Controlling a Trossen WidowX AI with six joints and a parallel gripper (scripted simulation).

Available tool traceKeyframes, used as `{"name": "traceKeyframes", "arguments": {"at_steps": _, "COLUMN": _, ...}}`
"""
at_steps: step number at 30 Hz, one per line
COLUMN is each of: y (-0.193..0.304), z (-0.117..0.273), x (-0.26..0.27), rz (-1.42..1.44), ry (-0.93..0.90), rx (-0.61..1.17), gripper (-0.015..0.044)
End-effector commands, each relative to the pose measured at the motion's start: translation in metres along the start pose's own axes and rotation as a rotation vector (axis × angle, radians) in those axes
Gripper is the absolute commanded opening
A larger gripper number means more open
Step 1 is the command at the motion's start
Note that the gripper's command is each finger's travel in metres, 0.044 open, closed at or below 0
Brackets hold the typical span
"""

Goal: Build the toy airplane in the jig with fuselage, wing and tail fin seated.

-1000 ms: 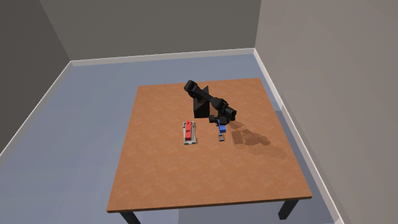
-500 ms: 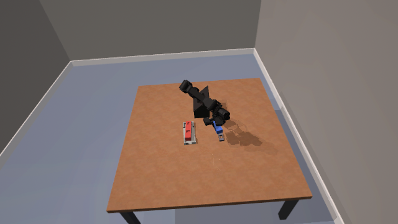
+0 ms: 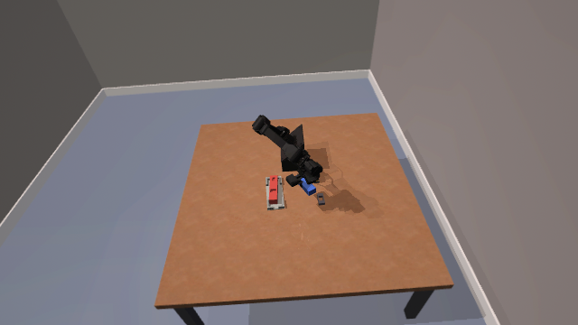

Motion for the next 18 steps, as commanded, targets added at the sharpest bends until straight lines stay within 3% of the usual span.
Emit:
{"name": "traceKeyframes", "arguments": {"at_steps": 1, "y": 0.01, "z": -0.002, "x": -0.009, "rz": 0.074, "ry": 0.005, "rx": 0.001, "gripper": 0.0}}
{"name": "traceKeyframes", "arguments": {"at_steps": 18, "y": 0.054, "z": -0.01, "x": -0.042, "rz": 0.365, "ry": 0.008, "rx": -0.001, "gripper": 0.0}}
Point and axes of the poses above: the point midway between the two fingers, 35 mm back from their tips, its own z axis back along the fingers, its own x axis across the jaws, y = z × x, the point moved 4 cm from there along z, back along the fingers, and after that the axes turned 15 degrees about z, right-handed, at the moved point
